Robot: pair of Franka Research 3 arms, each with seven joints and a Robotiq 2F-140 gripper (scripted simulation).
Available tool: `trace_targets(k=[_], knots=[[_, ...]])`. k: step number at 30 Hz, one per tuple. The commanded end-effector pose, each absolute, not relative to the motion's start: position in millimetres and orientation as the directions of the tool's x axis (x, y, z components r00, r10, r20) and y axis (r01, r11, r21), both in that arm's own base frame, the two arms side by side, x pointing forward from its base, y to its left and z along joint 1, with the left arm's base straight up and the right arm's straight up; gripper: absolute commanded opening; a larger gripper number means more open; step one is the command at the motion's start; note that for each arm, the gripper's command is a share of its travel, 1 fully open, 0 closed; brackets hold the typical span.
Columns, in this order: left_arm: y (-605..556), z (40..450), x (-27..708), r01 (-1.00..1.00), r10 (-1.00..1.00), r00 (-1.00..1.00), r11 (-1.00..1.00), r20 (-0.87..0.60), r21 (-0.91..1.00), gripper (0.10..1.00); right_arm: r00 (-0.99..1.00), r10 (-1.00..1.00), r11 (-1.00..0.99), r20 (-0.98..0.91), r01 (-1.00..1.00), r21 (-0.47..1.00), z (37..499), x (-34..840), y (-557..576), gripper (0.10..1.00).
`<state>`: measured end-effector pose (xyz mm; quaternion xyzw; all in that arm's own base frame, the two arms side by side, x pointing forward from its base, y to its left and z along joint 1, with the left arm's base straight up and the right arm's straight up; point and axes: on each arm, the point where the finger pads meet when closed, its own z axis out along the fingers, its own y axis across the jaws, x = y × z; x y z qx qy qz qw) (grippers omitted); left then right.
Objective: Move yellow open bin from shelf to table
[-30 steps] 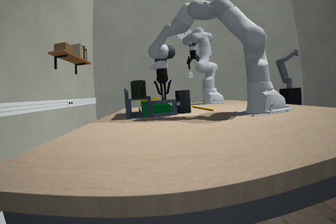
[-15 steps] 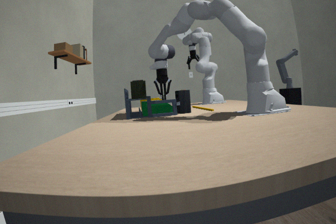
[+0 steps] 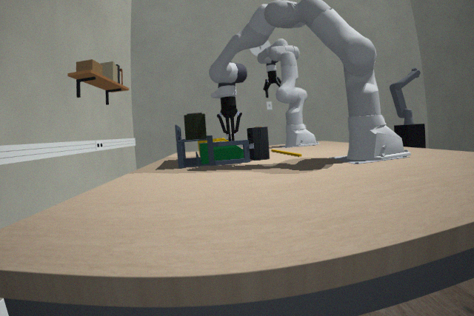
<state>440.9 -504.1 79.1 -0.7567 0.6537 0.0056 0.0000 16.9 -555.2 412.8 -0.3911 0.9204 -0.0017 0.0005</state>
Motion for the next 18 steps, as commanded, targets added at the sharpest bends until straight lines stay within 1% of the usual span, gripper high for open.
trace_targets(k=[1,18], knots=[[-506.7,86.4,443.8,-0.990,-0.990,0.142,-0.142,0.000,0.000,0.099,-0.694,-0.720,0.694,0.001,-0.720,-0.004,412.9,16.9,-555.3,1.000],[-506.7,91.9,443.8,-0.990,-0.990,0.142,-0.142,0.000,0.000,0.099,-0.694,-0.720,0.694,0.001,-0.720,-0.004,412.9,16.9,-555.3,1.000]])
